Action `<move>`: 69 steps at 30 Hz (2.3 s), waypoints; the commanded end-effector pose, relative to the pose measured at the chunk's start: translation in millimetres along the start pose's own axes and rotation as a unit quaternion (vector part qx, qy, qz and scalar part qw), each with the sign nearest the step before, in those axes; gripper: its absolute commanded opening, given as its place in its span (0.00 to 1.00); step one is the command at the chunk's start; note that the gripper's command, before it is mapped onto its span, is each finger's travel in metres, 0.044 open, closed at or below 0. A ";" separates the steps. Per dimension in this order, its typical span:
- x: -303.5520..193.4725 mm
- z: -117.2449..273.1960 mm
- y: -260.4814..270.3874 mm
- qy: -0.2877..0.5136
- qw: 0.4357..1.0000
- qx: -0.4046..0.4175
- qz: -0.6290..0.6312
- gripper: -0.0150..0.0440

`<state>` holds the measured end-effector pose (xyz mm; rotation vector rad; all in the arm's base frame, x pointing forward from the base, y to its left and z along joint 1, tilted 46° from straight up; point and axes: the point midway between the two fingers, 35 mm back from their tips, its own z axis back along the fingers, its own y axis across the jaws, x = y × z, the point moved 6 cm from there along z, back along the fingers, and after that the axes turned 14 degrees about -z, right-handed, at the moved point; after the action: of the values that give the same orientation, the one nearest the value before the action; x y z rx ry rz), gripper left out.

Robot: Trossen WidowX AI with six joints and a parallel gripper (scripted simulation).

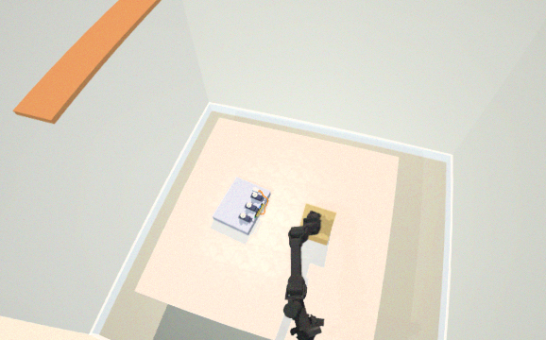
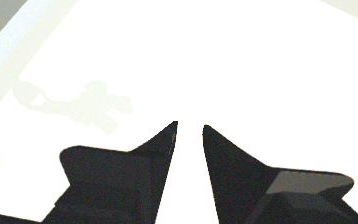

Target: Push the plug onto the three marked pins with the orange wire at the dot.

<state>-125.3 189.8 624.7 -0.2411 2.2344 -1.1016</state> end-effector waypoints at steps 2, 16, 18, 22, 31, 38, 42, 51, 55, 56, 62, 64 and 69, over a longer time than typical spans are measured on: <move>-12.2 3.9 18.2 0.032 0.999 0.029 -0.031 0.45; -60.4 34.8 64.2 0.165 0.976 0.087 -0.111 0.45; -67.1 40.7 70.9 0.184 0.971 0.093 -0.123 0.45; -79.9 53.2 83.7 0.224 0.958 0.101 -0.148 0.45; -107.1 87.5 109.5 0.318 0.920 0.107 -0.202 0.45; -125.9 118.6 125.5 0.390 0.884 0.097 -0.239 0.45; -135.2 138.0 134.0 0.431 0.860 0.087 -0.258 0.45; -152.2 186.5 149.2 0.520 0.800 0.049 -0.296 0.45; -157.2 209.2 154.3 0.556 0.771 0.027 -0.310 0.45; -158.3 215.1 155.5 0.565 0.763 0.020 -0.313 0.45; -162.1 250.9 161.0 0.615 0.717 -0.021 -0.328 0.45; -162.8 262.9 162.4 0.631 0.701 -0.036 -0.332 0.45; -162.7 293.3 164.7 0.666 0.660 -0.078 -0.338 0.45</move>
<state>189.8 179.6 450.0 -0.4312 3.6605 -1.8898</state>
